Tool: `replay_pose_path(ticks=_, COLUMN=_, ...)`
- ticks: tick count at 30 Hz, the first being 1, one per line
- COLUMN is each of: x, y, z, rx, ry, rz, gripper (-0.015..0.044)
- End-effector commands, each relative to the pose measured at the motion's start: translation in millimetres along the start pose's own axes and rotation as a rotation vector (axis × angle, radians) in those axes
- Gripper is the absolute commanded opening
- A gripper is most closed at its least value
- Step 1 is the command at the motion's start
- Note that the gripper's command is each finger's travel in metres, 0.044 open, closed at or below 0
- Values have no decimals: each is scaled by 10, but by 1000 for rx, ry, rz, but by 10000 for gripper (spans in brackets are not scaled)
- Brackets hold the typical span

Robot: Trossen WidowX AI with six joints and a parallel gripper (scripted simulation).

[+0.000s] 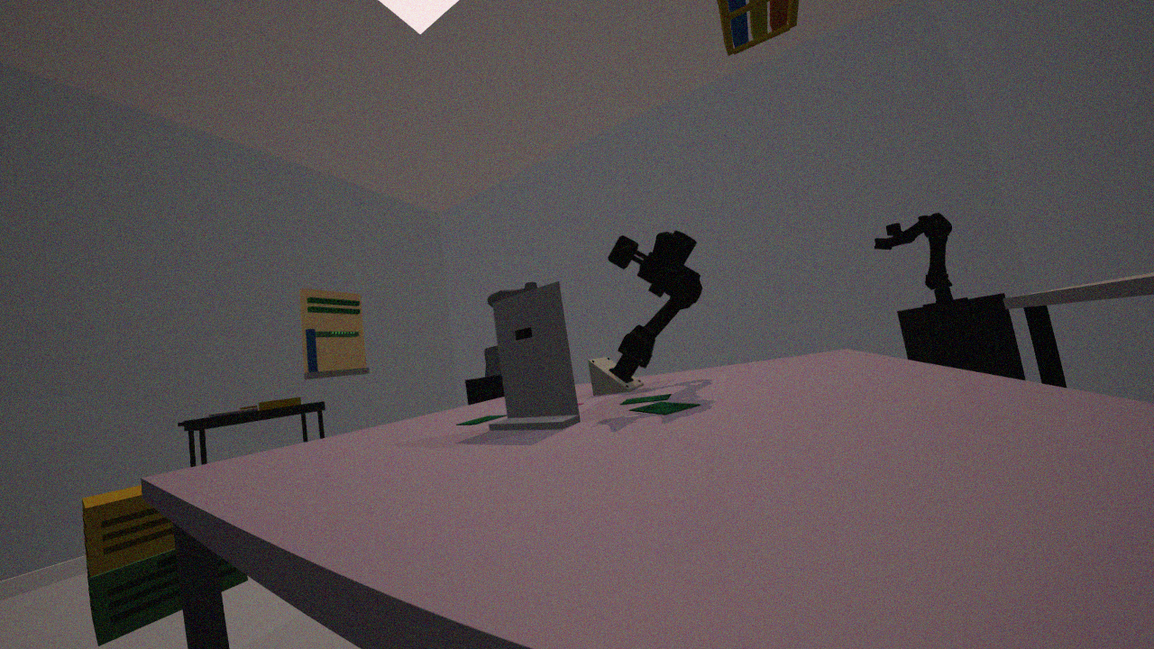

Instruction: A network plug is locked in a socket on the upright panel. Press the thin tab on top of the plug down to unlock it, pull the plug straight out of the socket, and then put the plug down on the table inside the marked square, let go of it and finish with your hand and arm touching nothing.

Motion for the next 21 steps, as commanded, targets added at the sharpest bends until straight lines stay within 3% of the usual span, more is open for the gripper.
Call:
replay_pose_path(ticks=1, x=-4, y=-9, z=0, rx=1, ry=-1, rz=-4, gripper=374)
replay_pose_path(ticks=9, x=-162, y=-407, z=-15, rx=54, ry=-58, rz=-177, gripper=164)
replay_pose_path(ticks=21, x=-403, y=-1045, z=-156, rx=163, ry=-128, rz=-458, gripper=156)
Point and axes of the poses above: the point midway between the two fingers, 35 mm back from their tips, its own z axis out along the fingers, its own x axis across the jaws, y = z × x, the point moved 5 cm from there along -z, back along the fingers, and after that the axes turned 3 degrees about z, right-handed, at the moved point
